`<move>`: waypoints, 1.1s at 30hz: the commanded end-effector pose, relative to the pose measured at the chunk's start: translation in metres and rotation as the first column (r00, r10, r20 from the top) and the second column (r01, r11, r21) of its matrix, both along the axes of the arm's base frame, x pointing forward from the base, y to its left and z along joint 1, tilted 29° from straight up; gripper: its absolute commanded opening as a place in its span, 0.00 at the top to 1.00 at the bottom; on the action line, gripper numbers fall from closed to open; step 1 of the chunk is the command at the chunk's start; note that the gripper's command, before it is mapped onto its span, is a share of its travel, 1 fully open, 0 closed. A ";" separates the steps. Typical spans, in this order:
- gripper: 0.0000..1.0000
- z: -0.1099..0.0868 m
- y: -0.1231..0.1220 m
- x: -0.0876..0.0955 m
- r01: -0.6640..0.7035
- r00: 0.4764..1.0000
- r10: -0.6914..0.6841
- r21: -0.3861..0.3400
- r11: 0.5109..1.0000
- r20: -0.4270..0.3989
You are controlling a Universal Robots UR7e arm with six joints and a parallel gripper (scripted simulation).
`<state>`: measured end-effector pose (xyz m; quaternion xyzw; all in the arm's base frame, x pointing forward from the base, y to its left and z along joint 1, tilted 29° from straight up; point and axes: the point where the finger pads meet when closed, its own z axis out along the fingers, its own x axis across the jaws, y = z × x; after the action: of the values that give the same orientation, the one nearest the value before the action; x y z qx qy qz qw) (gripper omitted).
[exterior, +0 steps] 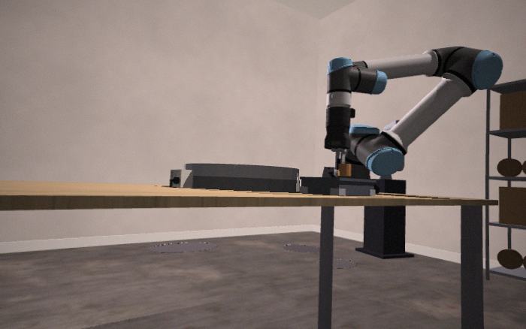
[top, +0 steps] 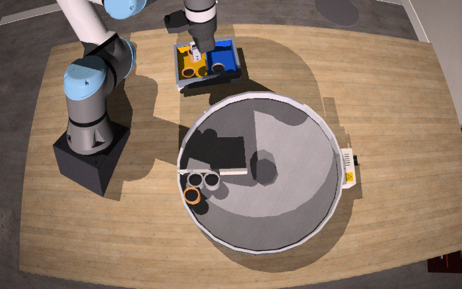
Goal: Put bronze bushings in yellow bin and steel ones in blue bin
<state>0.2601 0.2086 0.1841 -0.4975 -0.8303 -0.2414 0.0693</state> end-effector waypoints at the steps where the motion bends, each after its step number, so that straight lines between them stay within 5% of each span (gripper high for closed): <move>1: 1.00 -0.003 0.001 0.001 0.003 1.000 -0.003 -0.004 1.000 -0.001; 33: 1.00 -0.013 0.007 0.004 0.003 1.000 -0.003 -0.004 1.000 -0.001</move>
<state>0.2640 0.2147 0.1737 -0.4983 -0.8302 -0.2406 0.0676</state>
